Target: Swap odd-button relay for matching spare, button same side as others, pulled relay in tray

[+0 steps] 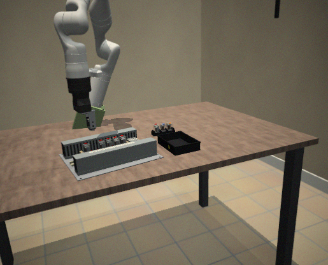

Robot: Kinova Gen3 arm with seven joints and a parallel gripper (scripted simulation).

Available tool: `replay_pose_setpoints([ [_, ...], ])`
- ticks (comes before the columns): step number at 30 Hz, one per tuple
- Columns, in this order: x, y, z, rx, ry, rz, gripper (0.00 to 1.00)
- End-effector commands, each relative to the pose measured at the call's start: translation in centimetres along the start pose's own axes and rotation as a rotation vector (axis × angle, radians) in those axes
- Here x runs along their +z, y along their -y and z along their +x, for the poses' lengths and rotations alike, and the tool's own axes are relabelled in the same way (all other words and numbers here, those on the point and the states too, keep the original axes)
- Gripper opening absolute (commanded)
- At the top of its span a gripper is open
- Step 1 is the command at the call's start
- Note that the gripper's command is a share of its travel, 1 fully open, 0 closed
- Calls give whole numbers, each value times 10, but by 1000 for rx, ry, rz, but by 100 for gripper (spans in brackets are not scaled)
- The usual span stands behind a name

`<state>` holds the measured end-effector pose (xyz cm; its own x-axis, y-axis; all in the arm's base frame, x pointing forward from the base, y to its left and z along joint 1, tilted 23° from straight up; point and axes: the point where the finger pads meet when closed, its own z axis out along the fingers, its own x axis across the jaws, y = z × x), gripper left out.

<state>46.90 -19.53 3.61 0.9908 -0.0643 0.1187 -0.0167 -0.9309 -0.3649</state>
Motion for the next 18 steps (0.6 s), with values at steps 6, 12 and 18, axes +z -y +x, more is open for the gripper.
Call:
replay_pose_setpoints([
  [6,4,3,1,1,-3,3,0],
  [12,6,4,1,2,-3,4,0],
  [18,4,2,0,0,-2,1,0],
])
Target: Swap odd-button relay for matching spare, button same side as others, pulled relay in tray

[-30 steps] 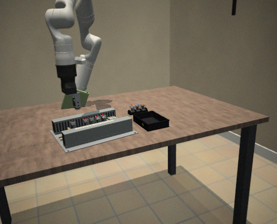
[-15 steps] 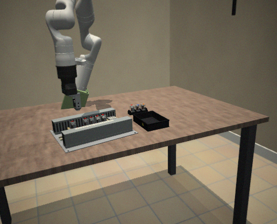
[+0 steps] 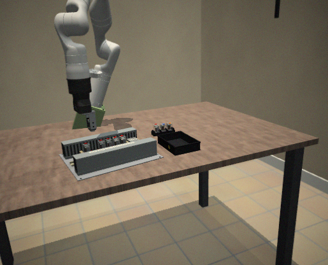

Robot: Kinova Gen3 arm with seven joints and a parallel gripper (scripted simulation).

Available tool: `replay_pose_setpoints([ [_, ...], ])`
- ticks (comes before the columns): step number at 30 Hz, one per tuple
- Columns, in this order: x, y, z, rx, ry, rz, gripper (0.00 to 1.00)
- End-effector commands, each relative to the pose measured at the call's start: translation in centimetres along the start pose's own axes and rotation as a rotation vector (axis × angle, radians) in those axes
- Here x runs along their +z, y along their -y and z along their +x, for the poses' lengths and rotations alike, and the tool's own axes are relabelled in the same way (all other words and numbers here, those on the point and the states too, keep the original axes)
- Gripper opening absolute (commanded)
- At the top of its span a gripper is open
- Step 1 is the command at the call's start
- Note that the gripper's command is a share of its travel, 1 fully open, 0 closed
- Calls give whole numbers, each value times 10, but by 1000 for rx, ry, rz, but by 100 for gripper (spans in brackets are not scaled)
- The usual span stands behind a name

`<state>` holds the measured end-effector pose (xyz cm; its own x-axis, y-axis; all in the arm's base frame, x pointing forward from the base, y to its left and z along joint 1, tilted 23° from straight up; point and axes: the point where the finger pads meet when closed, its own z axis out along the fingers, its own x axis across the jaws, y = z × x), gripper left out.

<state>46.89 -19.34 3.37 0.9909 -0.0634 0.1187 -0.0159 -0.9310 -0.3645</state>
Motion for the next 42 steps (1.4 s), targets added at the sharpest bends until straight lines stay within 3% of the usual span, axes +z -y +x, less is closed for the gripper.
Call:
replay_pose_setpoints([
  [1,1,1,1,1,-2,1,0],
  [12,1,4,1,0,-2,-1,0],
  [26,7,57,13,3,-3,5,0],
  [29,8,52,9,3,3,5,0],
  [42,14,102,21,3,-3,5,0],
])
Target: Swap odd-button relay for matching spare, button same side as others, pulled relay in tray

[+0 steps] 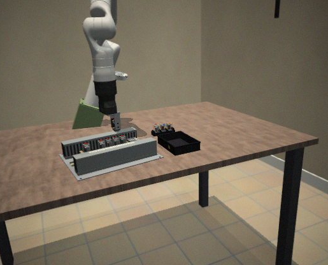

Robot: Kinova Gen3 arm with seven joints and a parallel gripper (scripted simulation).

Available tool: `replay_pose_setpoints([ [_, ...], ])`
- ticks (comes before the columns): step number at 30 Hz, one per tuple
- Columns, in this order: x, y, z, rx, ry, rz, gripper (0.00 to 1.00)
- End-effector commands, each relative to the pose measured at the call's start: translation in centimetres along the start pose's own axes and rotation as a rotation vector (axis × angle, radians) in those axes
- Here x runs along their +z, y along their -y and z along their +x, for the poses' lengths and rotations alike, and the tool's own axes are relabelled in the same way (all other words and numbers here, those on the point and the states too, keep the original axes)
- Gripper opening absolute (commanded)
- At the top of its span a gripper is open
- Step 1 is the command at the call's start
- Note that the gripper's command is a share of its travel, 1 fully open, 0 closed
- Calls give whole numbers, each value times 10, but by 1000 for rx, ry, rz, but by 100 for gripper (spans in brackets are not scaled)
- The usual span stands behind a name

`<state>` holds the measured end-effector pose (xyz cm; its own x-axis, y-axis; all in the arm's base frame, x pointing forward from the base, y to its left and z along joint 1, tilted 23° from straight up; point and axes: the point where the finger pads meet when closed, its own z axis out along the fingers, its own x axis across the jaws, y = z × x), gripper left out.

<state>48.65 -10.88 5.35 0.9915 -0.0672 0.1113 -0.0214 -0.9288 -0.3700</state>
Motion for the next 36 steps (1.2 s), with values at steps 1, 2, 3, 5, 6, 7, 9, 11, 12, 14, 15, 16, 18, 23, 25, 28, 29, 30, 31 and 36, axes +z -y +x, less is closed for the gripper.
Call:
replay_pose_setpoints([
  [1,0,20,7,-4,-9,0,0],
  [2,0,20,7,-4,-9,0,0],
  [3,0,20,7,-4,-9,0,0],
  [5,1,17,5,-2,-3,0,0],
  [6,1,21,6,-2,-4,0,0],
  [7,2,25,6,-2,-4,0,0],
  [9,3,33,8,-3,-5,0,0],
  [11,4,40,10,-3,-6,0,0],
  [12,4,44,11,-3,-6,0,0],
  [14,5,52,13,-3,-7,0,0],
  [15,5,56,14,-3,-8,0,0],
  [16,6,59,15,-3,-8,0,0],
  [18,7,67,16,-4,-9,0,0],
  [23,8,68,15,-2,-4,-1,0],
  [25,9,76,17,-2,-5,-1,0],
  [28,10,87,20,-2,-6,-1,0],
  [29,10,91,21,-3,-7,-1,0],
  [30,11,95,22,-3,-7,-1,0],
  [31,11,99,23,-3,-7,0,0],
  [36,13,114,27,-4,-9,0,0],
])
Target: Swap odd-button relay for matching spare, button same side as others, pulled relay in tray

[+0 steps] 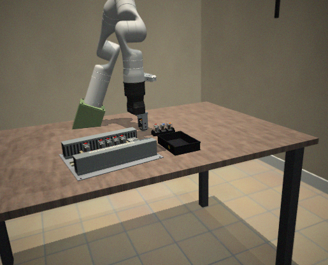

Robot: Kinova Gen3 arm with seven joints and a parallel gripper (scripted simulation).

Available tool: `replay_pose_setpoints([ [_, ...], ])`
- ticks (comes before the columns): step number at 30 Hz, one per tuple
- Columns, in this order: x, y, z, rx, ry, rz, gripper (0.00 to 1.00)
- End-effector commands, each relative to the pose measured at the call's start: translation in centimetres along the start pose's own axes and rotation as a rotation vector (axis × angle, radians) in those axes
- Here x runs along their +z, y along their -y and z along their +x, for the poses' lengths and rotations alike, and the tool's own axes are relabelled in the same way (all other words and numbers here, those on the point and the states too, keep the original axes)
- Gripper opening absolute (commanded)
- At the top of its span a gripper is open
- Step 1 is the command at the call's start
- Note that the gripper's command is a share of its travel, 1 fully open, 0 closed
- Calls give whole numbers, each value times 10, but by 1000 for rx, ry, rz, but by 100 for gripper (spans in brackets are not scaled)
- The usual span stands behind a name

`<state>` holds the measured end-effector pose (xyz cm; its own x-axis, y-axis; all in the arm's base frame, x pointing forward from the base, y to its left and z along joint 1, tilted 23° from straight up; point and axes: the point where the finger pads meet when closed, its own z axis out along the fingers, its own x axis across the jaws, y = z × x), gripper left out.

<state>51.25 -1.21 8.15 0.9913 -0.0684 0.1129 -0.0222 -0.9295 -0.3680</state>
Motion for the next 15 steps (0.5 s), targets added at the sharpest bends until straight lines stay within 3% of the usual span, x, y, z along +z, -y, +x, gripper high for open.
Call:
replay_pose_setpoints([
  [1,0,13,4,-4,-7,2,0],
  [2,0,6,2,-2,-2,0,0],
  [15,5,56,14,-4,-7,2,0],
])
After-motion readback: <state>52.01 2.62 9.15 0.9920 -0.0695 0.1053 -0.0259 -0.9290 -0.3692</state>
